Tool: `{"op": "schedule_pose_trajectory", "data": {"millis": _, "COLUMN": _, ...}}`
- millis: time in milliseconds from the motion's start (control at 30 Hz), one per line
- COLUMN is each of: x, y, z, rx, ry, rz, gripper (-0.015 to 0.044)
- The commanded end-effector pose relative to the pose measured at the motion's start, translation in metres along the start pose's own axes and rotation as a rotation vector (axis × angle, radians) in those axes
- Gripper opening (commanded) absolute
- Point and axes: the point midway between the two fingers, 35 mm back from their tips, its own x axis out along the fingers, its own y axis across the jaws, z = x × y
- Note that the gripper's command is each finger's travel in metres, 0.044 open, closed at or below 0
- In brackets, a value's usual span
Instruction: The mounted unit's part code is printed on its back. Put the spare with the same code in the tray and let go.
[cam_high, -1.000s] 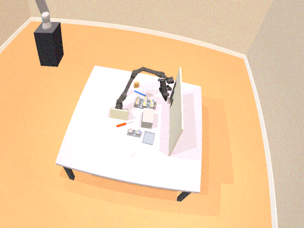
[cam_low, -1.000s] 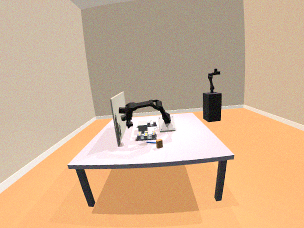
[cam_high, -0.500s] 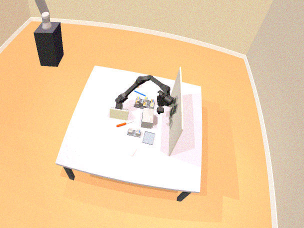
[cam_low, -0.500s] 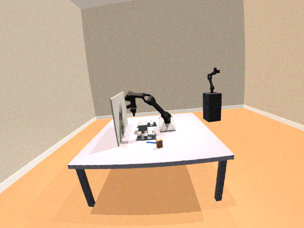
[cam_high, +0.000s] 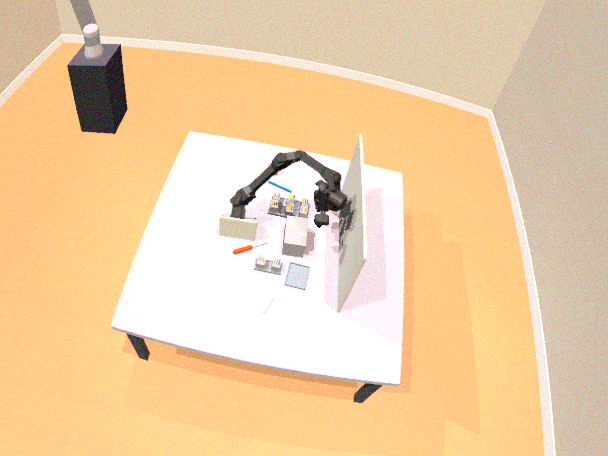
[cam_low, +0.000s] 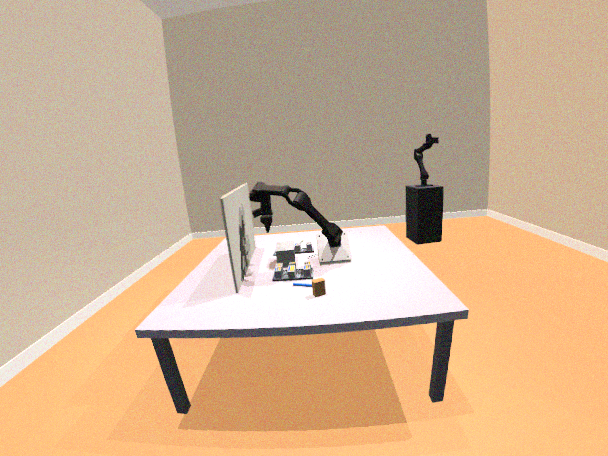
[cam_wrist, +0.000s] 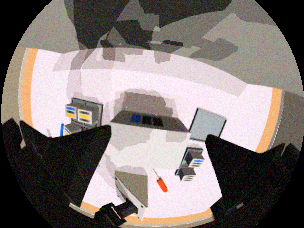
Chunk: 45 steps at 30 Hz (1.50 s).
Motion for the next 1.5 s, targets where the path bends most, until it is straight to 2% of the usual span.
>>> {"op": "schedule_pose_trajectory", "data": {"millis": 0, "x": 0.000, "y": 0.001, "z": 0.000, "rx": -0.002, "ry": -0.001, "rz": 0.006, "gripper": 0.0440}}
{"op": "schedule_pose_trajectory", "data": {"millis": 133, "x": 0.002, "y": -0.009, "z": -0.006, "rx": 0.080, "ry": 0.001, "rz": 0.003, "gripper": 0.0440}}
{"op": "schedule_pose_trajectory", "data": {"millis": 367, "x": 0.024, "y": -0.088, "z": -0.075, "rx": 0.865, "ry": 0.020, "rz": -0.010, "gripper": 0.0440}}
{"op": "schedule_pose_trajectory", "data": {"millis": 733, "x": 0.061, "y": -0.136, "z": -0.166, "rx": 1.726, "ry": 0.061, "rz": -0.012, "gripper": 0.0440}}
{"op": "schedule_pose_trajectory", "data": {"millis": 1100, "x": 0.063, "y": -0.137, "z": -0.170, "rx": 1.754, "ry": 0.063, "rz": -0.012, "gripper": 0.0440}}
{"op": "schedule_pose_trajectory", "data": {"millis": 1267, "x": 0.094, "y": -0.135, "z": -0.167, "rx": 1.753, "ry": 0.063, "rz": -0.011, "gripper": 0.0309}}
{"op": "schedule_pose_trajectory", "data": {"millis": 1467, "x": 0.103, "y": -0.137, "z": -0.166, "rx": 1.753, "ry": 0.063, "rz": -0.010, "gripper": 0.0300}}
